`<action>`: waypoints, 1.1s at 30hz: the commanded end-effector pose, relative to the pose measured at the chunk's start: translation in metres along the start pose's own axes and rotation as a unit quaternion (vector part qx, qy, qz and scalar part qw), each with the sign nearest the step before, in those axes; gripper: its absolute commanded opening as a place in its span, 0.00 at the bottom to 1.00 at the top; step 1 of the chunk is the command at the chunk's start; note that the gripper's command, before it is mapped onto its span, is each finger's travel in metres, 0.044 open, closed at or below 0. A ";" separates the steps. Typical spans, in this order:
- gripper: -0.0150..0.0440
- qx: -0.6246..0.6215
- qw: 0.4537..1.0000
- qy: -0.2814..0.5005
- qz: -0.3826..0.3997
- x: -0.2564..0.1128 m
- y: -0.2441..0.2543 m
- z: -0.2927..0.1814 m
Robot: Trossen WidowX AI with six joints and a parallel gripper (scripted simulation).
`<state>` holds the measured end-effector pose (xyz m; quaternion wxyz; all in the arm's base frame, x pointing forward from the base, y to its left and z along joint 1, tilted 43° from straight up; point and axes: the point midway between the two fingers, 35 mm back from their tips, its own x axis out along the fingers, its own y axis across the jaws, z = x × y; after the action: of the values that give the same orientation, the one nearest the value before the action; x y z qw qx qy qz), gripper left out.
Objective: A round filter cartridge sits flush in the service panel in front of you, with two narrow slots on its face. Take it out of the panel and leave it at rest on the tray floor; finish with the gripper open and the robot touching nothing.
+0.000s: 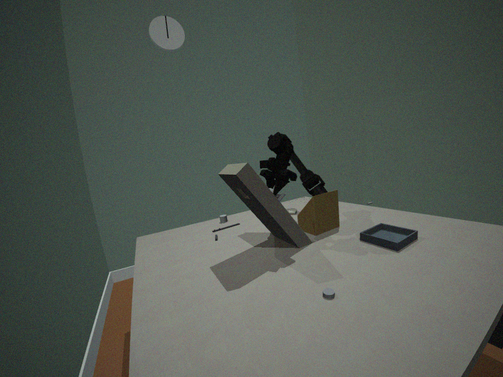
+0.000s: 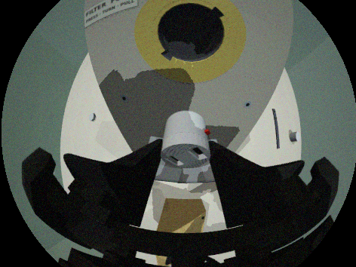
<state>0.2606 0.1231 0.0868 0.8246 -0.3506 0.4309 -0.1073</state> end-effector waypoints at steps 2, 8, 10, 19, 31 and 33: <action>0.25 0.006 1.000 -0.005 0.001 -0.008 0.000 0.016; 0.25 0.006 1.000 -0.004 0.004 -0.026 0.003 0.020; 0.25 0.006 1.000 -0.003 0.005 -0.036 0.004 0.021; 0.25 0.005 1.000 -0.003 0.004 -0.086 0.003 0.022; 0.25 0.006 1.000 -0.004 0.004 -0.093 0.041 0.025; 0.25 0.006 1.000 -0.004 0.004 -0.092 0.052 0.025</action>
<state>0.2193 0.2043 0.1300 0.8258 -0.3483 0.4303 -0.1077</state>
